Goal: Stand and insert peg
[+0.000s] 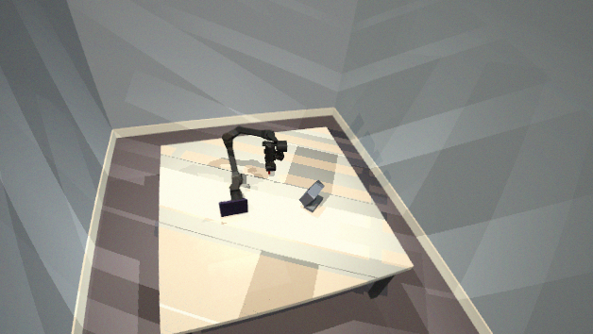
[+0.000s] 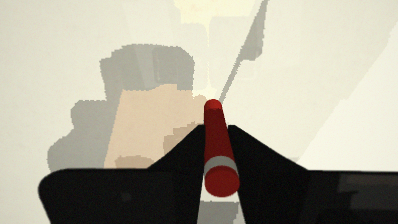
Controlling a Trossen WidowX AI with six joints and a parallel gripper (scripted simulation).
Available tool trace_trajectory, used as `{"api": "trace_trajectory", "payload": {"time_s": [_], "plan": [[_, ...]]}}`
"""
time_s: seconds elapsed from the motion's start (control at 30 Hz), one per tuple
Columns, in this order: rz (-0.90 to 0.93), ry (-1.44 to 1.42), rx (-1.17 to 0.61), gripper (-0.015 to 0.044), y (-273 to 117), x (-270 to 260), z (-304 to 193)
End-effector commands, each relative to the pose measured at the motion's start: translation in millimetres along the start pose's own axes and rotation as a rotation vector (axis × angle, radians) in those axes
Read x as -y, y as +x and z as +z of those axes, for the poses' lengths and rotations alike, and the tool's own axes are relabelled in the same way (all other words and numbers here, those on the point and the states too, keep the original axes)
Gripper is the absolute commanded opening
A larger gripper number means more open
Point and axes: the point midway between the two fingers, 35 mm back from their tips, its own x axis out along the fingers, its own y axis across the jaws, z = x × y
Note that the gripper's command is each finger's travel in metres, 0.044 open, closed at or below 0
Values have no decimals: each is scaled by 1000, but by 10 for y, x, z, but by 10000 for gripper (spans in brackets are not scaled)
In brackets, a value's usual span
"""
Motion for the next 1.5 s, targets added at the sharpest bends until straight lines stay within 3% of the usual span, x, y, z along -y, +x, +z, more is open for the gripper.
{"api": "trace_trajectory", "payload": {"time_s": [0.0, 0.2, 1.47], "plan": [[-5, -9, 10, 0, -176, 9, 12], [-3, -16, 18, 0, -335, -7, 0], [-307, 8, 167, 0, -149, 498, 292]]}}
